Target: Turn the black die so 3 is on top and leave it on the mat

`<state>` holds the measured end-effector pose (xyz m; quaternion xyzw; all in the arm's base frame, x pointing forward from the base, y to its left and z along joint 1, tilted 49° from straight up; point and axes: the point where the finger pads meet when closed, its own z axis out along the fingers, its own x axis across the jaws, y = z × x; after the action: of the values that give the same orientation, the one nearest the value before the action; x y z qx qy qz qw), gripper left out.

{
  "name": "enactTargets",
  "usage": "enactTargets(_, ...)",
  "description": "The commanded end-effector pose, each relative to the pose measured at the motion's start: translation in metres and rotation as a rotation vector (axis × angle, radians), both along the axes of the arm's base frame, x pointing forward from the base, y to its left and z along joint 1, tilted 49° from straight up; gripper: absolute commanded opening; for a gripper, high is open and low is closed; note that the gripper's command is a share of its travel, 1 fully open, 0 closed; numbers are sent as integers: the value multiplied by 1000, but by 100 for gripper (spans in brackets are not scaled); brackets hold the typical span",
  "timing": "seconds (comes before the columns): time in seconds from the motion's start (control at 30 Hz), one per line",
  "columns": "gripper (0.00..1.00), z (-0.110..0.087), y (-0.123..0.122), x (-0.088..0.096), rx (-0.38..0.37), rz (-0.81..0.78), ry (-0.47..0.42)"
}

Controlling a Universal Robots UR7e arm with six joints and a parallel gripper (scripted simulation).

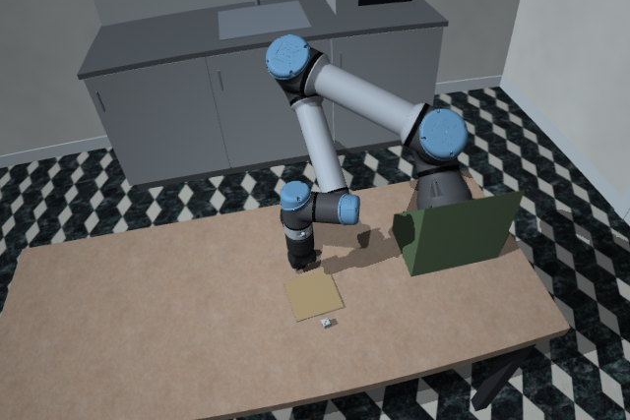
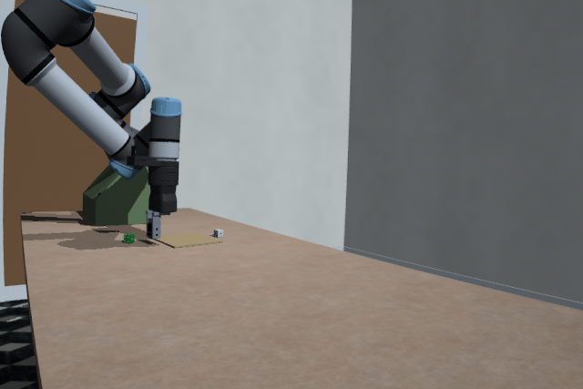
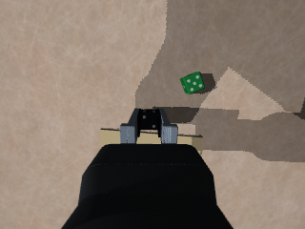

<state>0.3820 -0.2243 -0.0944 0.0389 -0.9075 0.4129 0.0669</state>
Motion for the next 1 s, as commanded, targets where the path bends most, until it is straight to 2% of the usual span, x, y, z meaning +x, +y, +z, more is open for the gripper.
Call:
enactTargets(0.0, 40, 9, 11, 2, 0, -1, 0)
enactTargets(0.4, 40, 43, 50, 6, 0, -1, 0)
enactTargets(0.97, 40, 55, 63, 8, 0, -1, 0)
